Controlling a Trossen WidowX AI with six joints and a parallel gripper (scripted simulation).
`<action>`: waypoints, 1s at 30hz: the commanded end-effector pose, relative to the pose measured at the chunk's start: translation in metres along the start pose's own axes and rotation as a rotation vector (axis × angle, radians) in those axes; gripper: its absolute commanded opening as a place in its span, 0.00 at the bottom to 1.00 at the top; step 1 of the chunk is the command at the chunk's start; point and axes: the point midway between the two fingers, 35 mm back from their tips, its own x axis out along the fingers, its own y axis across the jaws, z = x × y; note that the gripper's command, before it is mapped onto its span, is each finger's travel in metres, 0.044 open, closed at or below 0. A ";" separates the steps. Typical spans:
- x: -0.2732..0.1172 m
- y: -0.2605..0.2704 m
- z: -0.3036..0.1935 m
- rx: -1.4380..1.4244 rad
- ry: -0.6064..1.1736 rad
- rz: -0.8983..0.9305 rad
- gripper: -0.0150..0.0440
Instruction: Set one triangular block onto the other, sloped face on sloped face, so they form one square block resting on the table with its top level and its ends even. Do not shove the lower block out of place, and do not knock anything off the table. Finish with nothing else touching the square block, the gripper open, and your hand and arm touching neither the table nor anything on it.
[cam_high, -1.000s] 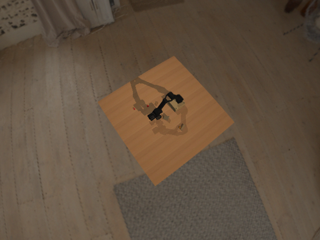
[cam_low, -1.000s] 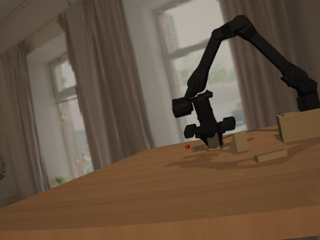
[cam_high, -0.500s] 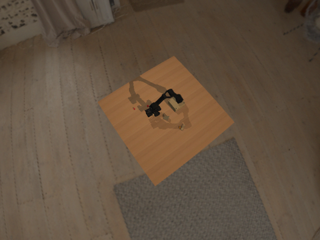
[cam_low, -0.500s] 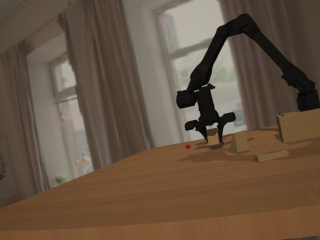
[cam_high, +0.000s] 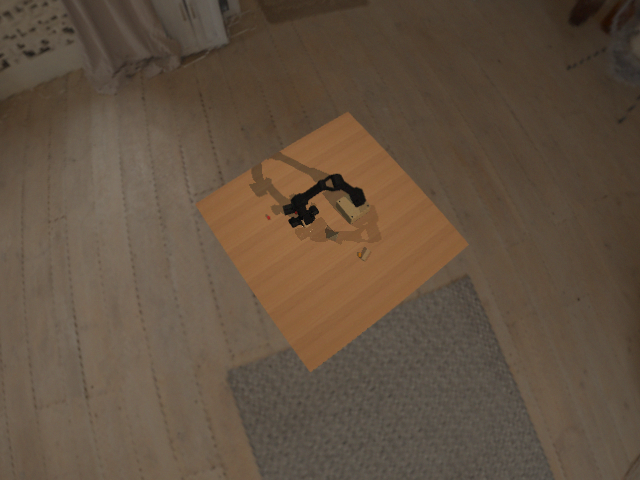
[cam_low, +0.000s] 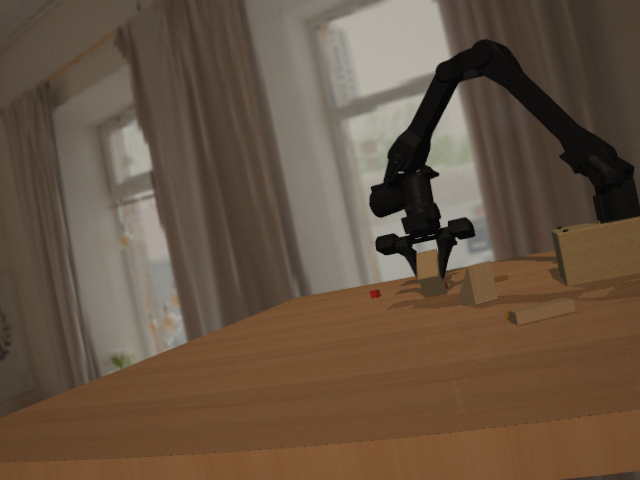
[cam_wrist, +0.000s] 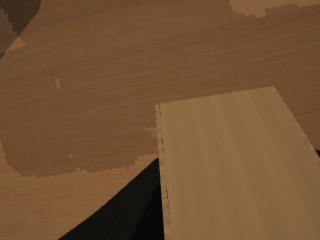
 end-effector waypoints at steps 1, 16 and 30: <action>-0.004 -0.001 -0.008 -0.002 -0.109 -0.005 0.25; -0.009 -0.001 -0.035 0.001 -0.501 0.000 0.25; -0.008 0.000 -0.035 0.002 -0.520 0.011 0.70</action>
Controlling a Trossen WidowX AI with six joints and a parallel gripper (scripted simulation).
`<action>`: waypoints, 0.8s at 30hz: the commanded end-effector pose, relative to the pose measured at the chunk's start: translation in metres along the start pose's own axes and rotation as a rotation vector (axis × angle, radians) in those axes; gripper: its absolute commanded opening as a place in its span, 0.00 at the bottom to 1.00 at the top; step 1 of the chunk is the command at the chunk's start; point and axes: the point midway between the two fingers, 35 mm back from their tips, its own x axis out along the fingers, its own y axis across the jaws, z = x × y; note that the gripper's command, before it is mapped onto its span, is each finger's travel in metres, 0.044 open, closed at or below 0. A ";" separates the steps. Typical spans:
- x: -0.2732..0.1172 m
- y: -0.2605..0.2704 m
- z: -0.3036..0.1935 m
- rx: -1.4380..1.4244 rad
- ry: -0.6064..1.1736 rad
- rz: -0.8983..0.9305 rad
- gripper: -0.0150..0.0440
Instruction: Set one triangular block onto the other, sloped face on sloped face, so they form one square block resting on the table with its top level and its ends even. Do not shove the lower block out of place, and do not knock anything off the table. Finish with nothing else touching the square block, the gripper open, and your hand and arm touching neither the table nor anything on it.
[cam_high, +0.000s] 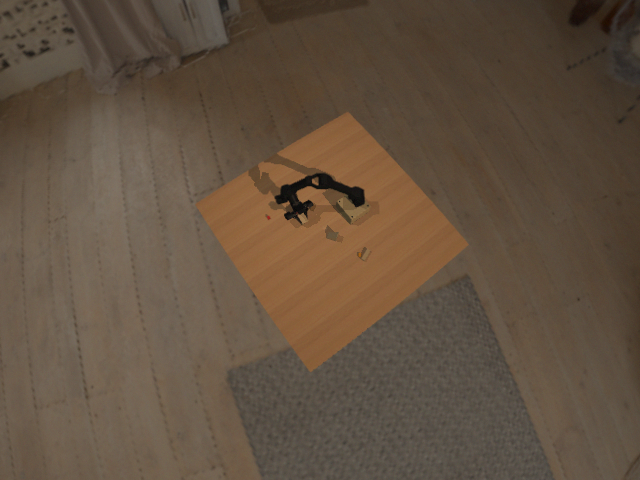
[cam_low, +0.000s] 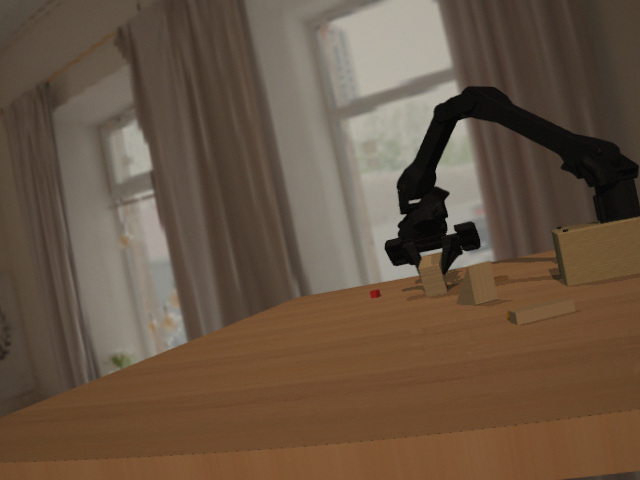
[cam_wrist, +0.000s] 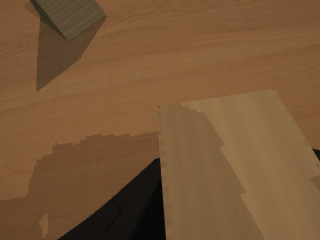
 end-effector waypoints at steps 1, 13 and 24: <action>0.000 0.000 0.001 0.004 0.005 0.002 0.74; 0.000 0.000 0.001 0.004 0.005 0.002 1.00; -0.068 0.003 0.074 0.023 0.019 -0.037 1.00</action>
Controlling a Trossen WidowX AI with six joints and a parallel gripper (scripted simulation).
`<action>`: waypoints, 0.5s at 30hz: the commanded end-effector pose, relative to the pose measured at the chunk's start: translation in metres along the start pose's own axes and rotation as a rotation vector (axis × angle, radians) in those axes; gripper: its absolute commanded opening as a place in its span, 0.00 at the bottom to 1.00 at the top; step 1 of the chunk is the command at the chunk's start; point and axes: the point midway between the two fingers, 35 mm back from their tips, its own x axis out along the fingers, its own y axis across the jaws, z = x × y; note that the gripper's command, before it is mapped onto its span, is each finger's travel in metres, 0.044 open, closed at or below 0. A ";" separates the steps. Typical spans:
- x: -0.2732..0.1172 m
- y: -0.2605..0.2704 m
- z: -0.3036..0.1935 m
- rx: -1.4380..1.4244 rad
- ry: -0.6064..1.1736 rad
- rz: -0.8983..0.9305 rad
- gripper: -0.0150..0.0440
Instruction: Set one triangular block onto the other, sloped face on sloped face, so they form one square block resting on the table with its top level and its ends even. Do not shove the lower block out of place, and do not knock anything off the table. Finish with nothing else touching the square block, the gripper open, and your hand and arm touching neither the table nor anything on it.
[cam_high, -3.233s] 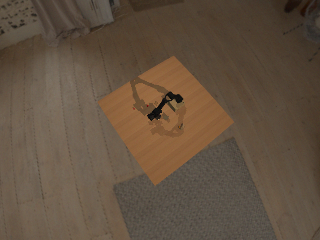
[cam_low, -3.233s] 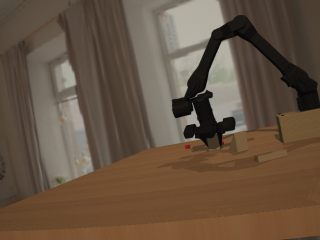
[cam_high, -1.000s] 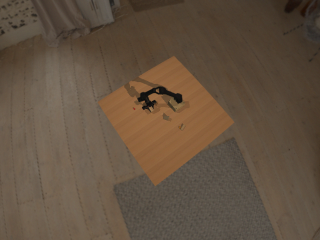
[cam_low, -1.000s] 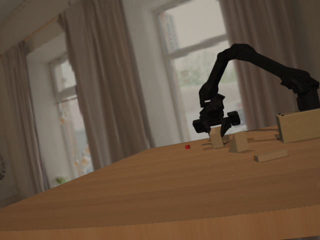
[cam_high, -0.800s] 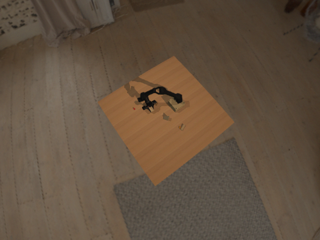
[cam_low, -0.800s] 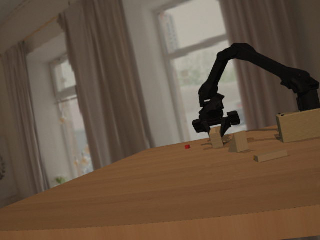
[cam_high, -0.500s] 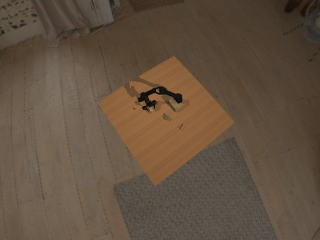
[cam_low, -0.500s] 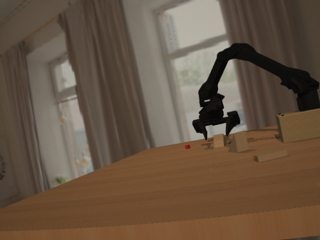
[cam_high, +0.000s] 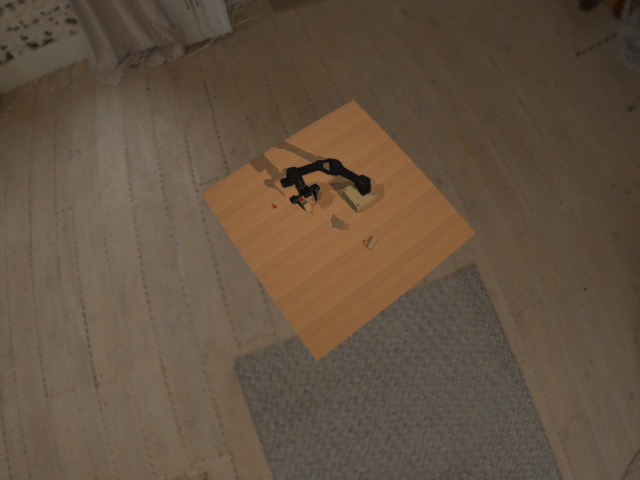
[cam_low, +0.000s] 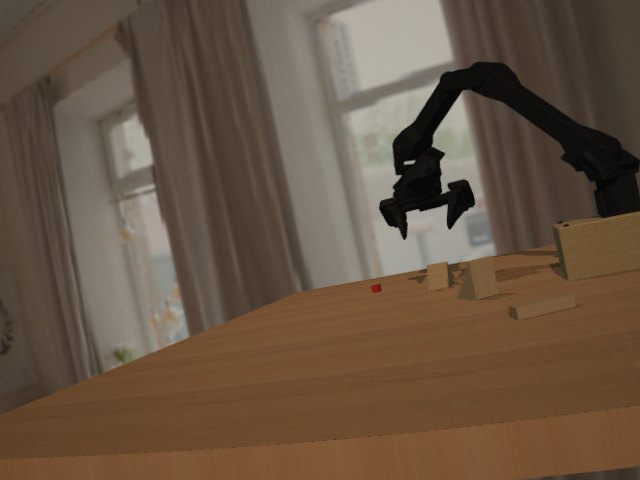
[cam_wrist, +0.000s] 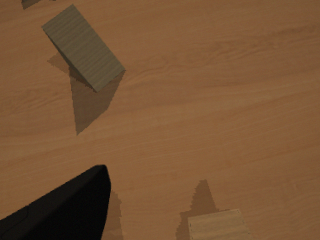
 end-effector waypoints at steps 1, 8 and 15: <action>-0.020 0.001 0.020 -0.001 0.011 -0.023 1.00; 0.015 0.009 0.011 0.012 0.246 0.144 1.00; 0.061 0.016 -0.003 0.030 1.011 0.277 1.00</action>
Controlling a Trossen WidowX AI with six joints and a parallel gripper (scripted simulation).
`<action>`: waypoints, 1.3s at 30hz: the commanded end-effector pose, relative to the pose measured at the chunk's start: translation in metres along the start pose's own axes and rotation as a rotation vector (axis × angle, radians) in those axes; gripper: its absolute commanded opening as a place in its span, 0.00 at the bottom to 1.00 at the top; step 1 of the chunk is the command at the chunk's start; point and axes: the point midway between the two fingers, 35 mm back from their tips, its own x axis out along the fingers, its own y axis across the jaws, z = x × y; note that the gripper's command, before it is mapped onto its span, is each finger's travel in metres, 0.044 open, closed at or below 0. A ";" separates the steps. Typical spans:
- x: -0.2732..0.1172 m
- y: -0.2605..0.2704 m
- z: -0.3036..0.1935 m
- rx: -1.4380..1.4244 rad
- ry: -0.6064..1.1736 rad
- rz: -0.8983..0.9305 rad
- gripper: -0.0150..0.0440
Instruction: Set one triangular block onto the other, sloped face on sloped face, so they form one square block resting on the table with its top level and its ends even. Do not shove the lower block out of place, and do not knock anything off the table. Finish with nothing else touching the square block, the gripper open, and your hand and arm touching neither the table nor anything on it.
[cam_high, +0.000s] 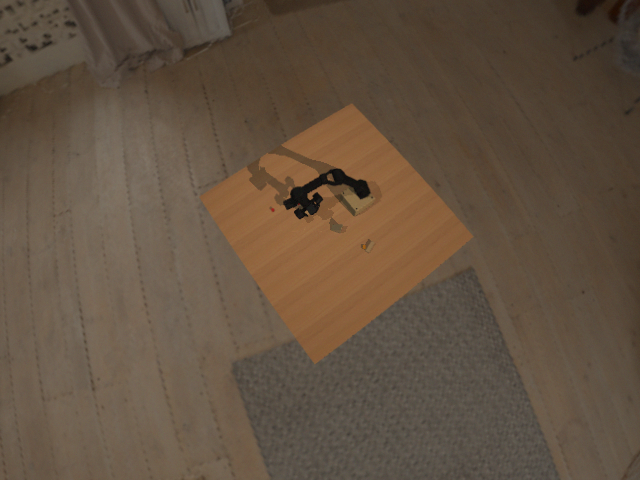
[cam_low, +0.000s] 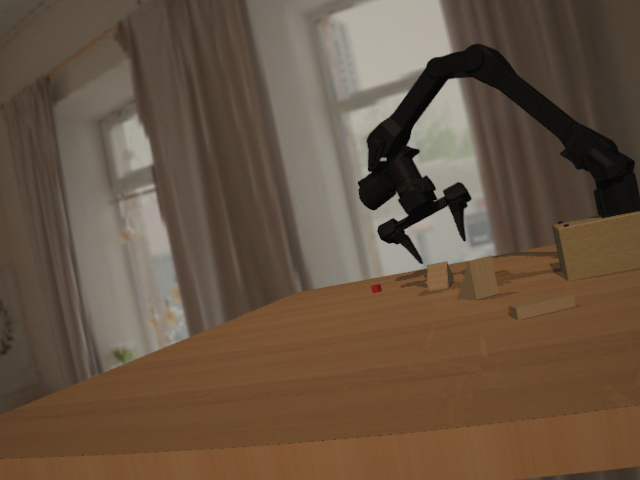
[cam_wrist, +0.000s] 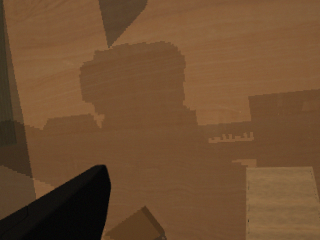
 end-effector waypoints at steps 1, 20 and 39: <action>0.013 -0.007 0.010 0.072 0.565 -0.023 1.00; 0.000 -0.018 0.035 0.136 1.018 -0.276 1.00; 0.049 -0.033 -0.053 0.137 1.024 -0.276 1.00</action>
